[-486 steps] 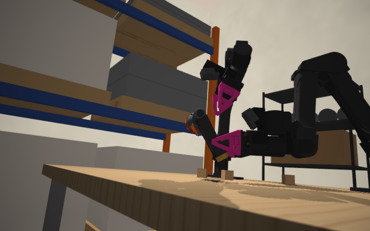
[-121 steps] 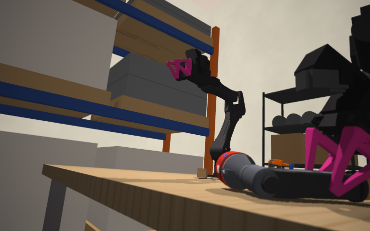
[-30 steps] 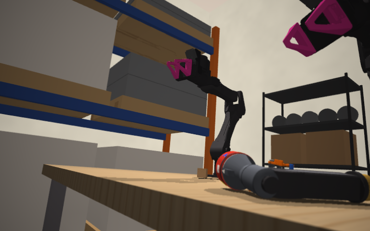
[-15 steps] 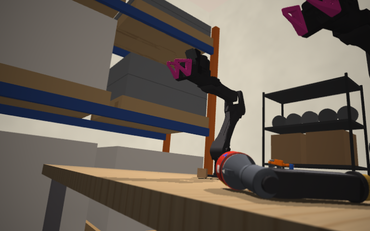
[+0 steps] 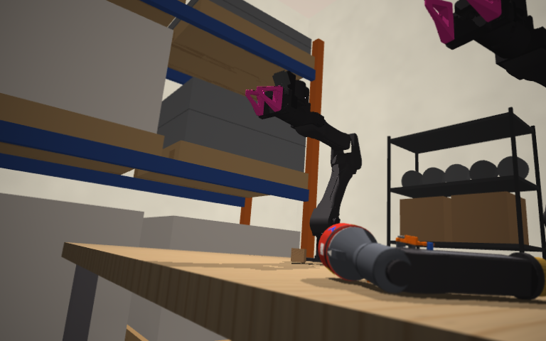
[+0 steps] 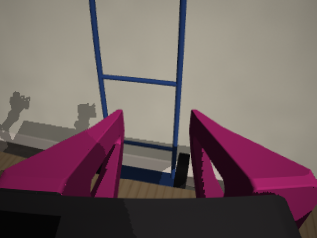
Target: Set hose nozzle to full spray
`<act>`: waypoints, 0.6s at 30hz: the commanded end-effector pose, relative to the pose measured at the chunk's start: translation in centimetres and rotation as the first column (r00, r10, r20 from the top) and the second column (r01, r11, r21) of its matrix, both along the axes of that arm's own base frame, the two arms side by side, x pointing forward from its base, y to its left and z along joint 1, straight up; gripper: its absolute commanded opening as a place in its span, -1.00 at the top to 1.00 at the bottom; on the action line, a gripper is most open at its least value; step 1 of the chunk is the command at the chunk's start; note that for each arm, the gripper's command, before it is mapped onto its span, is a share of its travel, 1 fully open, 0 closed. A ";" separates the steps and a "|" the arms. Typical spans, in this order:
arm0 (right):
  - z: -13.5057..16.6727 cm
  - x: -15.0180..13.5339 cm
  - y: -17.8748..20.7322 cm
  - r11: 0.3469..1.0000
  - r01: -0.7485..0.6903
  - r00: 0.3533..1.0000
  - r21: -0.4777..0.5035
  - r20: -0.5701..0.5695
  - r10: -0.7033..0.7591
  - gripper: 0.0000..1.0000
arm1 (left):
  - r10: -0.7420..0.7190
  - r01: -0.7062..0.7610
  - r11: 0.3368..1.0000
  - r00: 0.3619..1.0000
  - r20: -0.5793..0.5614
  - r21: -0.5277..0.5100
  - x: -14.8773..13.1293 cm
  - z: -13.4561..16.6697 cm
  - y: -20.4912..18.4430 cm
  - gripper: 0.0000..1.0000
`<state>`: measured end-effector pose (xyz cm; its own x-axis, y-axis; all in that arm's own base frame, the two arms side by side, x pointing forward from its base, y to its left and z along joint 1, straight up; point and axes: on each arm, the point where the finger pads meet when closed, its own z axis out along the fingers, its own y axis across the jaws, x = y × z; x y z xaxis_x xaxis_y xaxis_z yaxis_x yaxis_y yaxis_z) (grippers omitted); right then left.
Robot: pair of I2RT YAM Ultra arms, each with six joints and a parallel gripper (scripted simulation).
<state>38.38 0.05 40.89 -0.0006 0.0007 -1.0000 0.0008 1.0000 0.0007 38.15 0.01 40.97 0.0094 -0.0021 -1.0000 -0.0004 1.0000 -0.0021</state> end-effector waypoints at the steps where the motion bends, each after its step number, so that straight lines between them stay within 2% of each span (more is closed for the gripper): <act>1: 4.3 -1.5 0.0 1.000 0.003 0.994 -0.004 0.106 -0.002 0.26 | -0.003 0.003 1.000 0.999 0.045 0.010 -1.2 2.2 -0.4 0.01; 2: 4.5 -1.5 0.0 1.000 0.003 0.994 -0.004 0.109 -0.002 0.26 | -0.006 0.004 1.000 0.996 0.094 0.012 -1.8 3.9 -0.4 0.01; 3: 4.4 -1.5 -0.1 1.000 0.003 0.994 -0.004 0.107 -0.002 0.26 | 0.004 -0.005 1.000 0.996 0.089 0.012 -1.7 3.8 0.0 0.01; 11: 4.0 -1.3 -0.1 1.000 0.004 0.995 -0.004 0.099 -0.003 0.26 | 0.010 -0.010 1.000 1.000 -0.012 0.008 0.6 0.3 0.6 0.01; 12: 3.9 -1.3 -0.1 1.000 0.004 0.995 -0.004 0.098 -0.003 0.26 | -0.002 0.002 1.000 1.000 0.010 0.006 -0.1 1.1 0.1 0.01; 18: 1.4 -0.7 -0.1 1.000 0.004 0.999 -0.004 0.046 -0.004 0.26 | 0.007 -0.007 1.000 1.000 -0.006 -0.002 0.7 0.1 0.5 0.01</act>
<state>38.09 0.05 41.20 0.0075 0.0007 -1.0000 0.0007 1.0000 0.0007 38.10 0.09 40.95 0.0048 0.0034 -1.0000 -0.0002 1.0000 0.0034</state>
